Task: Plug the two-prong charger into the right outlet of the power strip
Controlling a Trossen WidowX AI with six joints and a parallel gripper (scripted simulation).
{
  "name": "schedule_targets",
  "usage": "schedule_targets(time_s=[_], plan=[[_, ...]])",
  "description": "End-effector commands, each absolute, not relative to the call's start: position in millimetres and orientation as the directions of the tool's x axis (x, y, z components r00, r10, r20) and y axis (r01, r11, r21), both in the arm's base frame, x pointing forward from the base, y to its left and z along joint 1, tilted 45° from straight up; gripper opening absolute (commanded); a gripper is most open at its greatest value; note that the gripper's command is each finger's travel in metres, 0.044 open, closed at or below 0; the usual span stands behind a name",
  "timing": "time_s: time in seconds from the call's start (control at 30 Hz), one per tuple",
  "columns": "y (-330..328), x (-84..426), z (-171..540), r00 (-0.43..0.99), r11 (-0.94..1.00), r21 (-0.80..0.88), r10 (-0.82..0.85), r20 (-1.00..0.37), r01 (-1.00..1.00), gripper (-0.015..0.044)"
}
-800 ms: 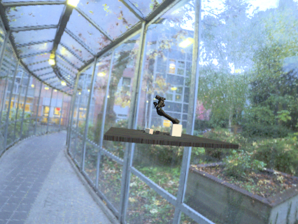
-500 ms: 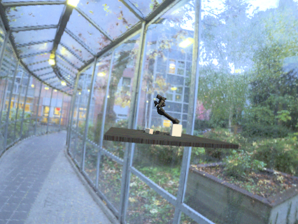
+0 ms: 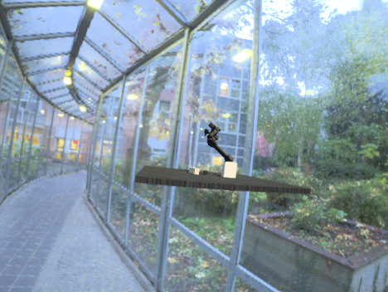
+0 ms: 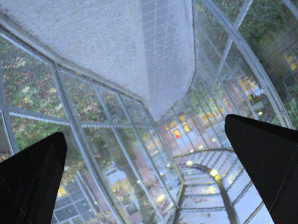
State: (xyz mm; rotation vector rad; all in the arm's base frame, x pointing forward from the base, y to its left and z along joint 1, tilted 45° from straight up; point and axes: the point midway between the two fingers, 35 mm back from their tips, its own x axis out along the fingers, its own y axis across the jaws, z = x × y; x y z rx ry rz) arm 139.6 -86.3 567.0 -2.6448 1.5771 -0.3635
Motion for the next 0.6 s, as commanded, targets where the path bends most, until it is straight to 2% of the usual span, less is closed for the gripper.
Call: schedule_targets(time_s=[0.0, 0.57], plan=[[-91.7, 123.5, 569.0, 0.450, -0.496, -0.250, -0.865, 0.220, -0.832, 0.0440], [-107.0, 88.2, 574.1, 0.465, -0.546, -0.610, -0.831, 0.305, -0.575, 0.0440]])
